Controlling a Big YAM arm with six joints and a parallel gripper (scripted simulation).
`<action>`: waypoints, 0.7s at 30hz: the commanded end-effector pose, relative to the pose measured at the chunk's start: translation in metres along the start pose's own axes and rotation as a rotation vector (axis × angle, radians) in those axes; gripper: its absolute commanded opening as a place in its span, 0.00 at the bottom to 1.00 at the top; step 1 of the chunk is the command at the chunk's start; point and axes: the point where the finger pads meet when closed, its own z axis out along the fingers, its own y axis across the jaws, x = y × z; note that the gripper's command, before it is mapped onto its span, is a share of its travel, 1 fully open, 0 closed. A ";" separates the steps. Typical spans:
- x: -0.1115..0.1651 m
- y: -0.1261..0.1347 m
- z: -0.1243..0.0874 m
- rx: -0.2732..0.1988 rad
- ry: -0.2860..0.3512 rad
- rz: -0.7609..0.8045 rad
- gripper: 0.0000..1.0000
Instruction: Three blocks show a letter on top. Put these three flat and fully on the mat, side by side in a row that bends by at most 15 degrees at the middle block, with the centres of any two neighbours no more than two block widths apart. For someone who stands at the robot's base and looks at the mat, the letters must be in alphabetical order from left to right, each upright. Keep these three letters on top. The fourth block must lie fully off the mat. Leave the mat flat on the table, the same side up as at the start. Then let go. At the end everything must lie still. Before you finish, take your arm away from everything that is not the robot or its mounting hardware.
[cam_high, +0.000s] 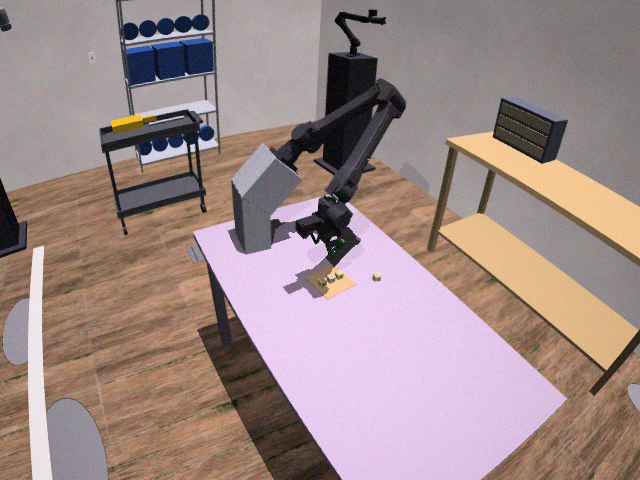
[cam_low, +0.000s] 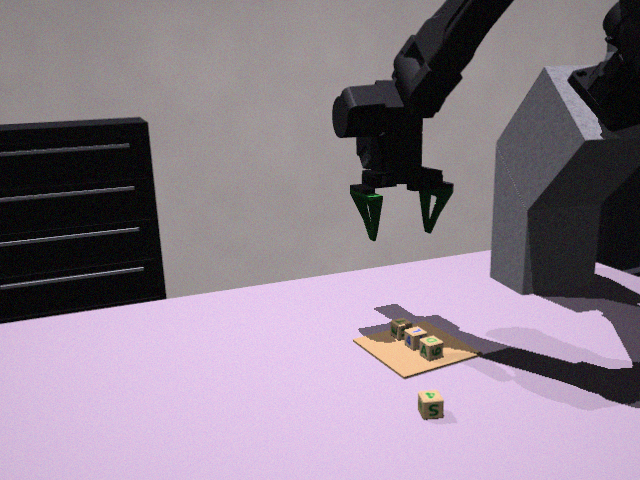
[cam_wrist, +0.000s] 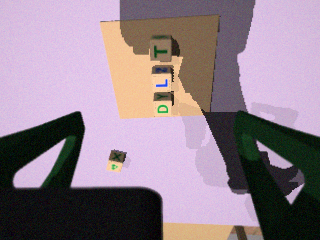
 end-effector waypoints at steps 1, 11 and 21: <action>-0.001 0.011 -0.027 -0.024 -0.004 -0.033 1.00; 0.000 -0.003 -0.023 0.020 0.001 -0.029 1.00; 0.000 -0.003 -0.023 0.020 0.001 -0.025 1.00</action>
